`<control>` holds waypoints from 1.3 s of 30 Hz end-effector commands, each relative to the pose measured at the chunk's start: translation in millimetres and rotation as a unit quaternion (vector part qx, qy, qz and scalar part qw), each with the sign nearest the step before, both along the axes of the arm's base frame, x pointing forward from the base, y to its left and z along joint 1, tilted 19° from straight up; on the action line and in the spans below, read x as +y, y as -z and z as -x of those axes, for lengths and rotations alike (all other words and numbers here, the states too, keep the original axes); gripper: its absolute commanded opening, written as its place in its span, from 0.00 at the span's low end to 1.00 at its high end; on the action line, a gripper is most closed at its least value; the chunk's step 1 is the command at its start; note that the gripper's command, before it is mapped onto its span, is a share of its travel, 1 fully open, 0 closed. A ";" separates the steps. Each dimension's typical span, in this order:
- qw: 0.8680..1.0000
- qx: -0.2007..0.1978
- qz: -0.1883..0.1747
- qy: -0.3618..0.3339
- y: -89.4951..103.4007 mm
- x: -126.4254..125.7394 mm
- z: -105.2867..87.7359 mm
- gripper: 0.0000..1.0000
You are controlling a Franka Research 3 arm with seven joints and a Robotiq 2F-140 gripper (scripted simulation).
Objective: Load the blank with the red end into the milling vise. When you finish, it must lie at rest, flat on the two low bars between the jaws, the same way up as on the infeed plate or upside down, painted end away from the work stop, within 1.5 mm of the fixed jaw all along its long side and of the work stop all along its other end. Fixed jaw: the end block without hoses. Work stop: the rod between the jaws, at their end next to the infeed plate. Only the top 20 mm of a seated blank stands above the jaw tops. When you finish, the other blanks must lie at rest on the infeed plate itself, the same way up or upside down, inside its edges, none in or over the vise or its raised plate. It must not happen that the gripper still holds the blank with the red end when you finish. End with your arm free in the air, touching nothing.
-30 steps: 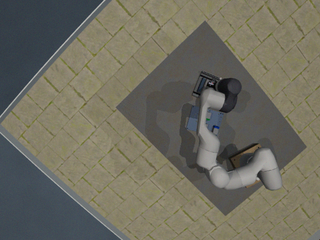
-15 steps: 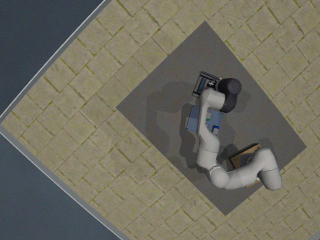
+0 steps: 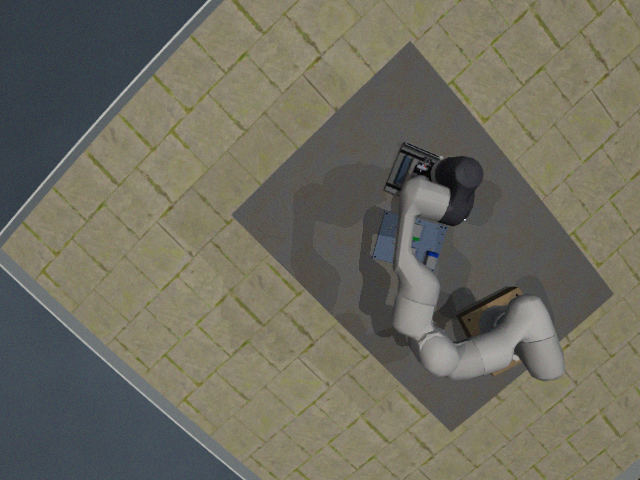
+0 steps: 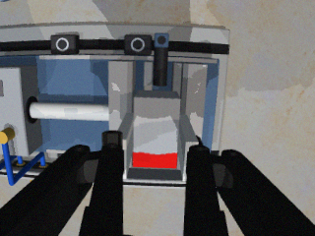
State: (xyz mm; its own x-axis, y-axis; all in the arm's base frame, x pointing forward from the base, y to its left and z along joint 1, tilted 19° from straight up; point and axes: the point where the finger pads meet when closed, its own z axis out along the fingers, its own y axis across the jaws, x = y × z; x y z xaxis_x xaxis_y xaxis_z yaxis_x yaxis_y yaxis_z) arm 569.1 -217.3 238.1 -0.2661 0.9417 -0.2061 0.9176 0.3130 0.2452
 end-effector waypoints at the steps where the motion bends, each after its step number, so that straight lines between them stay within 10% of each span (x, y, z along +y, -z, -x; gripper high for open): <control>1: 1.000 -0.002 0.001 0.000 -0.7 0.1 -0.6 0.00; 39: 1.000 -0.001 0.001 -0.001 0.0 7.4 -1.5 0.00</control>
State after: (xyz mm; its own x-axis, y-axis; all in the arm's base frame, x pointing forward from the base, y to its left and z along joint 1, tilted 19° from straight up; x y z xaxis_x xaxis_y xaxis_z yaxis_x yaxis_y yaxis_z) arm 569.9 -210.7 236.9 -0.2717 0.9397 -0.2077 0.9161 0.3186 0.2434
